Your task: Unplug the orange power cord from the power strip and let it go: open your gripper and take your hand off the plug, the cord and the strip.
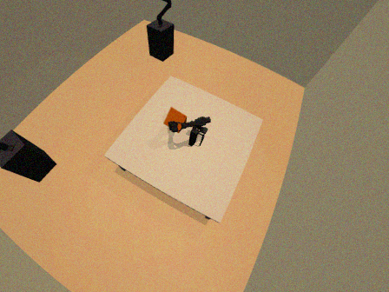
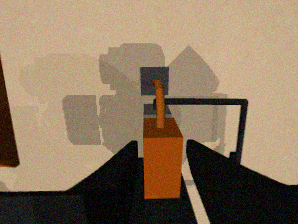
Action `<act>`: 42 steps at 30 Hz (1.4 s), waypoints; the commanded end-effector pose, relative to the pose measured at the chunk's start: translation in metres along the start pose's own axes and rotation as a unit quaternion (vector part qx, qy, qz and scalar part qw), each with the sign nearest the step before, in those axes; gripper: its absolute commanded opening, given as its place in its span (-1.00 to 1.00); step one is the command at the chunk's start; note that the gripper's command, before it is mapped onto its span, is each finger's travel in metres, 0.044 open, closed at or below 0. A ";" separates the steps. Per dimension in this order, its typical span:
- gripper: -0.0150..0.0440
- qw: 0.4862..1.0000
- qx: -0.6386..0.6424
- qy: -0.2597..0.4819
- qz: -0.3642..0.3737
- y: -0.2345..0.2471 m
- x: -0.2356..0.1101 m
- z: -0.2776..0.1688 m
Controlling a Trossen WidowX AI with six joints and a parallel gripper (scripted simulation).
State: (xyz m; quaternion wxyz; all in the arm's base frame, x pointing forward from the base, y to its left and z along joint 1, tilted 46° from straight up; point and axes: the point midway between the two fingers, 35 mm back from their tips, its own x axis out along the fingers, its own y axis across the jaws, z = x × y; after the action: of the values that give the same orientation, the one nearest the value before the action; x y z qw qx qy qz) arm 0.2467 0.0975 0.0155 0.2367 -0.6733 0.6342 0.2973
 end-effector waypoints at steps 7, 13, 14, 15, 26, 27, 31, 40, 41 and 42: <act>-0.33 1.000 0.000 0.000 0.001 0.000 0.001 0.000; -0.46 1.000 0.000 0.000 0.001 0.000 0.001 0.000; -0.49 1.000 0.000 0.000 0.001 0.000 0.001 0.000; -0.49 1.000 0.000 0.000 0.001 0.000 0.001 0.000; -0.49 1.000 0.000 0.000 0.000 -0.001 0.001 0.015; -0.49 1.000 -0.001 0.000 0.000 -0.001 0.001 0.016; -0.49 1.000 -0.001 0.000 0.000 -0.002 0.000 0.023; -0.49 1.000 -0.001 -0.001 0.000 -0.001 -0.001 0.037; -0.49 1.000 -0.001 -0.001 0.000 -0.001 -0.002 0.039; -0.49 1.000 -0.001 -0.001 0.000 -0.001 -0.002 0.041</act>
State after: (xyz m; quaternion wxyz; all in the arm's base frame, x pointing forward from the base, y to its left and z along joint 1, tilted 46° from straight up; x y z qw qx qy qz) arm 0.2467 0.1059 -0.0001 0.2243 -0.6746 0.6442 0.2821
